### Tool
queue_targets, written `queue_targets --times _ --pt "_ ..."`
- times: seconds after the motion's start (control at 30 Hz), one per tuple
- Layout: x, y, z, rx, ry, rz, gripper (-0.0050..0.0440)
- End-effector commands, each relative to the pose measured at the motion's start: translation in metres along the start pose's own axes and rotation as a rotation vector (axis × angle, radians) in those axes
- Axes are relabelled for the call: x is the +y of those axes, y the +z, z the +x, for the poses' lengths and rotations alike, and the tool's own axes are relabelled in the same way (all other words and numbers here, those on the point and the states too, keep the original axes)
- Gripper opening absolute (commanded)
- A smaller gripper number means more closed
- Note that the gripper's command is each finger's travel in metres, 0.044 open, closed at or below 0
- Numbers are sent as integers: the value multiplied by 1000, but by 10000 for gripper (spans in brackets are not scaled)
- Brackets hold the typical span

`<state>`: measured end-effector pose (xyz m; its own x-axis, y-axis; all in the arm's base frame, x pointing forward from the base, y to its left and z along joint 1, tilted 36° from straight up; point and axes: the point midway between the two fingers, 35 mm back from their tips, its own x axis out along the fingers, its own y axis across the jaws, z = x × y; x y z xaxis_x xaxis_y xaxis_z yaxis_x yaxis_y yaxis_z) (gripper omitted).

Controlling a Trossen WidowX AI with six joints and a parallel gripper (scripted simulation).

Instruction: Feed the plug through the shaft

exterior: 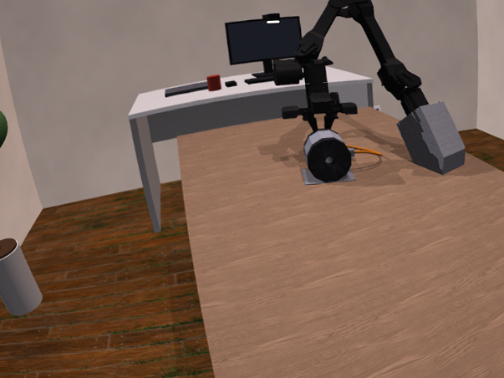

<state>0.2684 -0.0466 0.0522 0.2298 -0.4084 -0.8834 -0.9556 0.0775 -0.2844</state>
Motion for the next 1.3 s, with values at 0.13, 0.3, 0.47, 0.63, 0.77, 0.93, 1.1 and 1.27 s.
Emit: queue_targets --times 0.13,0.3,0.47,0.63,0.77,0.93,1.1,1.27 --pt "0 0 0 2 -2 3 0" --pt "0 0 0 2 -2 3 0" --pt "0 1 0 2 -2 3 0" --pt "0 1 0 2 -2 3 0" --pt "0 2 0 2 -2 3 0" --pt "0 2 1 2 -2 3 0" --pt "0 3 1 2 -2 3 0" --pt "0 3 1 2 -2 3 0"
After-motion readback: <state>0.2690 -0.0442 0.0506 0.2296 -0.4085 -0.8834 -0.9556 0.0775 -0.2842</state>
